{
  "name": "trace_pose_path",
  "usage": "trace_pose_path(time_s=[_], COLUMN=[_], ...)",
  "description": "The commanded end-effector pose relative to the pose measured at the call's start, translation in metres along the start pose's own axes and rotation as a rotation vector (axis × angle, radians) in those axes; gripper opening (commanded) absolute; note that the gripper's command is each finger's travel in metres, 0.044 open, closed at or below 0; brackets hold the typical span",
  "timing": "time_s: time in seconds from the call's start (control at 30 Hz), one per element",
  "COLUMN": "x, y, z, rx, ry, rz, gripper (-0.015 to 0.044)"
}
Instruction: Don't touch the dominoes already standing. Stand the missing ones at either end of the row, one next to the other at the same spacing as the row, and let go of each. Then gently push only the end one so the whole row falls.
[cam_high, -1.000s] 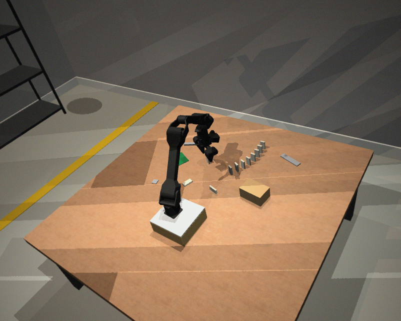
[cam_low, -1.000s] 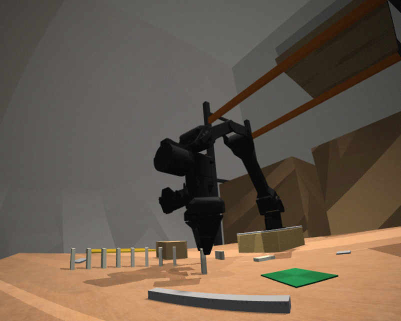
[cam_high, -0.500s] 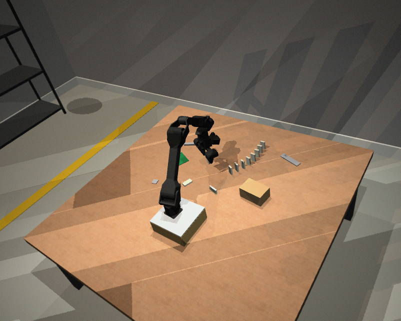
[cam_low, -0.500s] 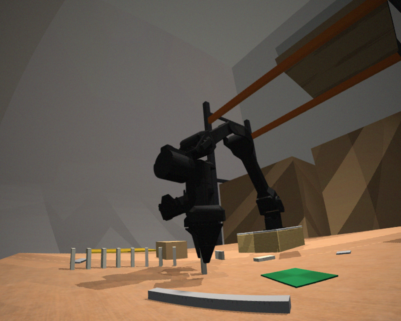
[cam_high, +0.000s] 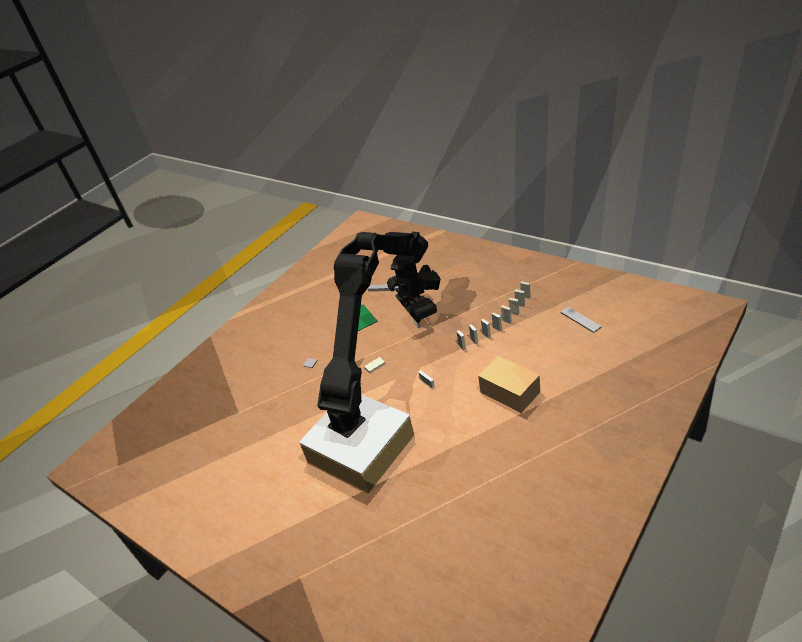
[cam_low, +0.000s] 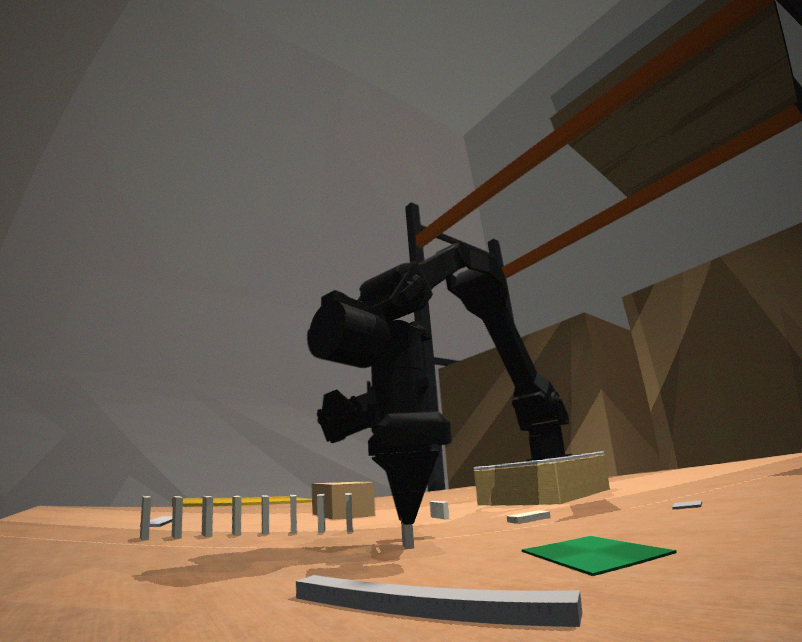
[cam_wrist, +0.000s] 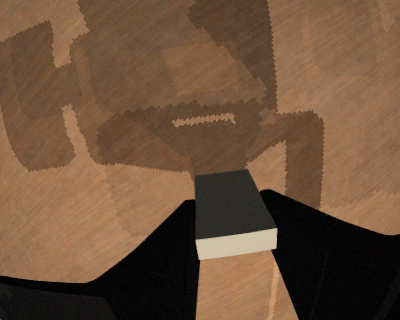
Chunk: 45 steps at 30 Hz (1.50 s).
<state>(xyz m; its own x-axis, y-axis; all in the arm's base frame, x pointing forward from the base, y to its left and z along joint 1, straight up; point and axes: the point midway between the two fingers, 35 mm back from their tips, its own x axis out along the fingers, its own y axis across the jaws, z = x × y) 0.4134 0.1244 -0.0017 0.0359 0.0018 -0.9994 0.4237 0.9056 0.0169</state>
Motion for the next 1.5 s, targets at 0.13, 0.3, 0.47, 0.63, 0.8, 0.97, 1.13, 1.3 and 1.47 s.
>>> trace_pose_path(time_s=[0.13,0.3,0.47,0.63,0.8,0.97,1.13,1.3,1.47], x=[0.000,-0.051,-0.117,-0.136,-0.137,-0.136,-0.135,-0.131,-0.103], y=[0.000,0.003,0.002,0.000,-0.041,-0.124,-0.151,-0.150,-0.149], z=[-0.001,0.003,0.003,0.001,0.014,0.023,0.021,0.022,0.026], rx=[0.001,-0.013,-0.004,0.000,0.001,0.003,0.004,0.004,0.004], ry=[0.002,-0.004,-0.001,0.000,0.000,0.001,0.001,0.001,0.000], rz=[0.005,0.007,0.002,0.000,-0.002,-0.007,-0.008,-0.008,-0.008], gripper=[0.0107,0.0107,0.0107,0.0107,0.0107,0.0107,0.0107,0.0107,0.0107])
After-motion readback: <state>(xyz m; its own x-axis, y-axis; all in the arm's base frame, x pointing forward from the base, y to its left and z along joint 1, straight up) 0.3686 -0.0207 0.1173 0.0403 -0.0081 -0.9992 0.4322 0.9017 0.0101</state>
